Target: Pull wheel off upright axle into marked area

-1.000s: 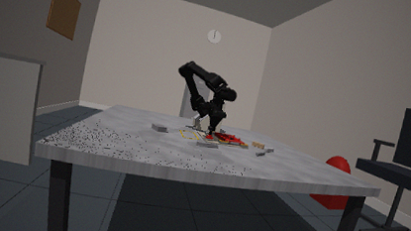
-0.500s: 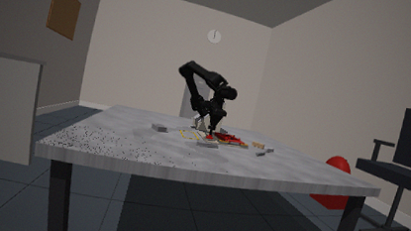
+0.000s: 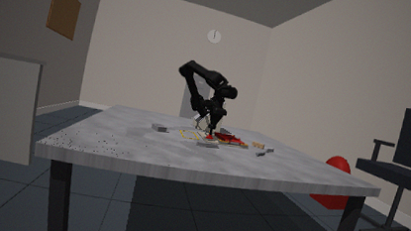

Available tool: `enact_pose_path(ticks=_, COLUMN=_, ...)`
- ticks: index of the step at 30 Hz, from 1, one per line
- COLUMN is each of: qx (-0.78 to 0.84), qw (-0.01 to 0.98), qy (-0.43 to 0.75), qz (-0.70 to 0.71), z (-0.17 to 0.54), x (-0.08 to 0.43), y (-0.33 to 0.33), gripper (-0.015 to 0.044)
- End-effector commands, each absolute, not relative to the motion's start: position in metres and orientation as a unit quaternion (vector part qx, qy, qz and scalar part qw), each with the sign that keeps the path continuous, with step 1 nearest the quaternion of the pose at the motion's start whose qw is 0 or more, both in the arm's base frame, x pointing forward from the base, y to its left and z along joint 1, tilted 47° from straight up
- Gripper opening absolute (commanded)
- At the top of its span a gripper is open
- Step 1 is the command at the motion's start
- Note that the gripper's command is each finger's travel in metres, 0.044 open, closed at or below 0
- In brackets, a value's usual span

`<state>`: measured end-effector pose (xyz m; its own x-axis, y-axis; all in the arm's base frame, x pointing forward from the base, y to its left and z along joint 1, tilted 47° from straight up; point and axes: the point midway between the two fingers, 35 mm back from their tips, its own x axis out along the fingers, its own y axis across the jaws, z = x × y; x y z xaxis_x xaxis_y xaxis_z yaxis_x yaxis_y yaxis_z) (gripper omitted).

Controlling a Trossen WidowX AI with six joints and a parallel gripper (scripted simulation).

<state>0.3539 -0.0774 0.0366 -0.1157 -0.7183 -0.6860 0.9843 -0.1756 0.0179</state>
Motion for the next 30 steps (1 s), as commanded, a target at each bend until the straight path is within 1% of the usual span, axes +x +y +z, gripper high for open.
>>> enact_pose_path(ticks=1, qx=0.291, qw=0.597, qy=0.231, qz=-0.711, z=0.038, x=0.354, y=-0.075, gripper=0.0)
enact_pose_path(ticks=11, qx=0.291, qw=0.597, qy=0.231, qz=-0.711, z=0.06, x=0.357, y=-0.052, gripper=0.0)
enact_pose_path(ticks=13, qx=0.288, qw=0.599, qy=0.232, qz=-0.71, z=0.056, x=0.356, y=-0.059, gripper=0.0)
enact_pose_path(ticks=30, qx=0.289, qw=0.598, qy=0.232, qz=-0.711, z=0.102, x=0.321, y=-0.089, gripper=0.0)
